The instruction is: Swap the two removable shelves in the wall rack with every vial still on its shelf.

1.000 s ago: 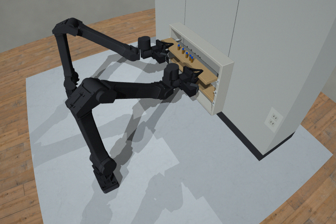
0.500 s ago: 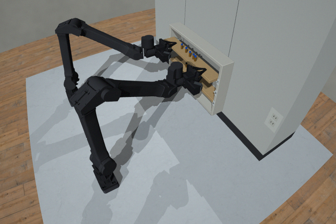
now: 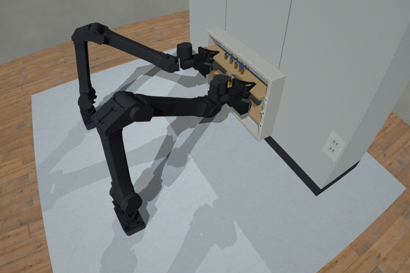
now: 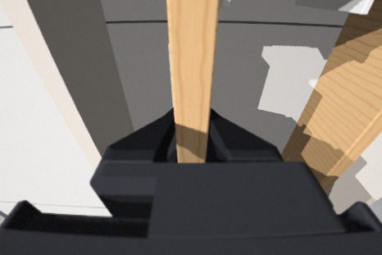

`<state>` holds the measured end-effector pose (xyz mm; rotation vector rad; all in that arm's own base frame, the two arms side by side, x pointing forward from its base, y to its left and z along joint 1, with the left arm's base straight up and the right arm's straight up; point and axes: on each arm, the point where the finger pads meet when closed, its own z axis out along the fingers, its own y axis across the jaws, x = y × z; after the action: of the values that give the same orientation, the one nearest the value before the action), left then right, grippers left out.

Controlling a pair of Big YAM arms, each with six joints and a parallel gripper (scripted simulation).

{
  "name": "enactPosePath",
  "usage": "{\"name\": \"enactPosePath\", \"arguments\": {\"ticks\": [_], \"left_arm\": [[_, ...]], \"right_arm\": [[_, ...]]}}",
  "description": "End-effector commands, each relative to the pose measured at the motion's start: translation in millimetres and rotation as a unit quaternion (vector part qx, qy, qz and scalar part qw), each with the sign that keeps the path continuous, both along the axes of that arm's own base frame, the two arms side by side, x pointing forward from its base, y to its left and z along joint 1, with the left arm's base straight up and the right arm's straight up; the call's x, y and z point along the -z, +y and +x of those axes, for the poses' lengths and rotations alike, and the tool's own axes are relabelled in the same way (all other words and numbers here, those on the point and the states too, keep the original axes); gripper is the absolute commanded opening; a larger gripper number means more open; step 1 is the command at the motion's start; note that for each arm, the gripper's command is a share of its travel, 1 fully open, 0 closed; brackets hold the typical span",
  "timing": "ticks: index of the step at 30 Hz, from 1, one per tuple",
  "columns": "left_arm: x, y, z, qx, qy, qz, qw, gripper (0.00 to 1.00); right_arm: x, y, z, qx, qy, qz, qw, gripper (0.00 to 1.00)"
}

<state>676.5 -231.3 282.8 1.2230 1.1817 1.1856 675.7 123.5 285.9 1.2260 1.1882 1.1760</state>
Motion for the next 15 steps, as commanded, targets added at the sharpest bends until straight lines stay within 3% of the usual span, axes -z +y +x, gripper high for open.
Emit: {"name": "enactPosePath", "arguments": {"ticks": [1,15], "left_arm": [[-53,-5,25,0.000,-0.042,-0.020,0.999,0.12],[-50,-6,43,0.000,-0.043,-0.020,0.999,0.12]], "right_arm": [[-54,-4,26,0.004,-0.046,0.008,0.999,0.12],[-51,-5,44,0.004,-0.046,0.008,0.999,0.12]]}}
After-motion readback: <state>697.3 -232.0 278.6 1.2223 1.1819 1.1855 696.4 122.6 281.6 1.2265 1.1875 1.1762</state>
